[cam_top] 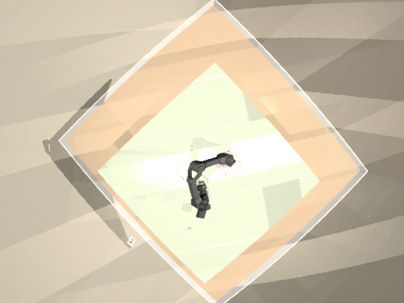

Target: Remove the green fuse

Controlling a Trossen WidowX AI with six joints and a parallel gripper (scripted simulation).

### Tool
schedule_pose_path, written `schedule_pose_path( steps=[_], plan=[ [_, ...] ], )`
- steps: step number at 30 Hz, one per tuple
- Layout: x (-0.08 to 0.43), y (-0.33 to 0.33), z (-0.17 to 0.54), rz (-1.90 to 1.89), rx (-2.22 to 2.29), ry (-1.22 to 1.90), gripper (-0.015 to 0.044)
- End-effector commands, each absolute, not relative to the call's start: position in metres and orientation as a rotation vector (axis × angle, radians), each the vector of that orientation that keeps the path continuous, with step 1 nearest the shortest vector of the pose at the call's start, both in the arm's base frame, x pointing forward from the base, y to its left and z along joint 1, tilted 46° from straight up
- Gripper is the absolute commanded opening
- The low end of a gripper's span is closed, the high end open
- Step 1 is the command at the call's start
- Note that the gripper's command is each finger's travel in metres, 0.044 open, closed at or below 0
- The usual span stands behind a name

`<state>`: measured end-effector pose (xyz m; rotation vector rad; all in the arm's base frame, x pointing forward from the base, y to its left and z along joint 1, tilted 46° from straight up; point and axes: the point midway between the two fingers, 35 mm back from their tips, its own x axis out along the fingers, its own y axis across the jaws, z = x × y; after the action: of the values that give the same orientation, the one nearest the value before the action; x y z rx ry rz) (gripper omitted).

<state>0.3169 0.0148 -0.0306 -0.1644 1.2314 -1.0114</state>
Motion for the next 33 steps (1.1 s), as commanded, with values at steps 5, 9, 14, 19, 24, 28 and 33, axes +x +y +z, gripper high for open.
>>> schedule_pose_path(
  steps=[5,9,14,19,24,28,33],
  plan=[
    [0.3172,0.0134,-0.0314,-1.01,-0.172,1.23,0.0066],
    [0.3171,0.0112,-0.0335,-1.01,-0.172,1.23,0.0066],
    [0.3171,0.0078,-0.0367,-1.01,-0.172,1.23,0.0066],
    [0.317,0.0068,-0.0376,-1.01,-0.172,1.23,0.0066],
    [0.3171,0.0079,-0.0372,-1.011,-0.164,1.23,0.004],
    [0.3171,0.0079,-0.0372,-1.011,-0.164,1.23,0.0013],
    [0.3171,0.0079,-0.0372,-1.011,-0.164,1.23,0.0]
  ],
)
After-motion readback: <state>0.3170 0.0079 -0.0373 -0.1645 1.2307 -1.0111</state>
